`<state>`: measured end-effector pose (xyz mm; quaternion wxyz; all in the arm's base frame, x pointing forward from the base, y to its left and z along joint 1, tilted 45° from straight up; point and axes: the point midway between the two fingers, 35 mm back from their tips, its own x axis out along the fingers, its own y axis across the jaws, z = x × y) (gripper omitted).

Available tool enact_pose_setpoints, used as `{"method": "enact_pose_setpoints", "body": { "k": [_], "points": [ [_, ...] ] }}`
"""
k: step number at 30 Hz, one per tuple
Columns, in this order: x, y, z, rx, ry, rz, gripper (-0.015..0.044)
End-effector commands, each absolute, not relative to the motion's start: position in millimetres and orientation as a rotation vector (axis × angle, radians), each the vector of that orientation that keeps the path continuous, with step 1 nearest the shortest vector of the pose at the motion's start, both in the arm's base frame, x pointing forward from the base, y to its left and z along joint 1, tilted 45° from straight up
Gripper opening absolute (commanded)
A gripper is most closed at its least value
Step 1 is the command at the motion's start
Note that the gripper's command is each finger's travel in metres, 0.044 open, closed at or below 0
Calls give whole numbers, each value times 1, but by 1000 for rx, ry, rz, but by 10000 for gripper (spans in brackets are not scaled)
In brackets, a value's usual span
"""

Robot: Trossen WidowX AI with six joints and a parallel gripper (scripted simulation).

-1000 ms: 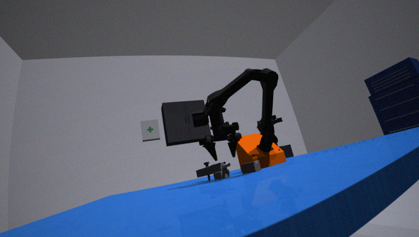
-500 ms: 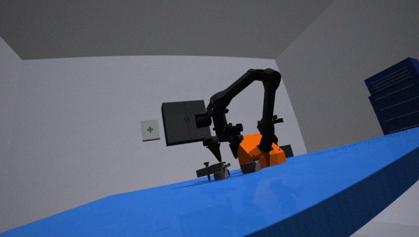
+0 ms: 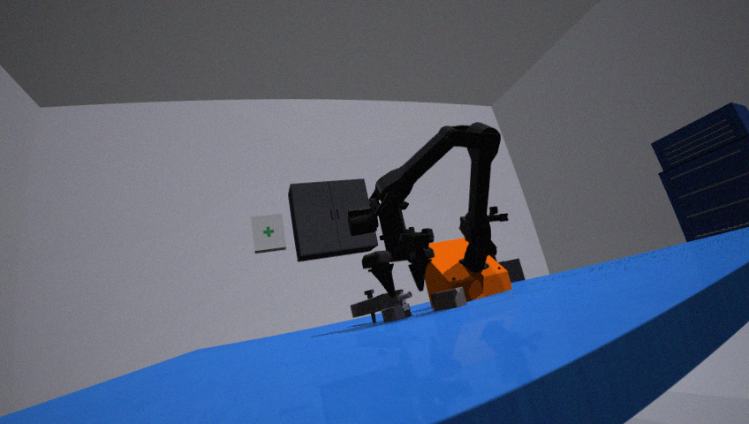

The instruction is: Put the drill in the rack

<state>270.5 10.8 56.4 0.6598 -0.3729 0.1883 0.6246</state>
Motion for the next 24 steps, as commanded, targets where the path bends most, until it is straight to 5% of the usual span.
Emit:
{"method": "enact_pose_setpoints", "body": {
  "k": [1,24],
  "points": [
    [270,16,49,-831,428,1416,440],
    [276,28,27,-841,424,1415,414]
  ]
}}
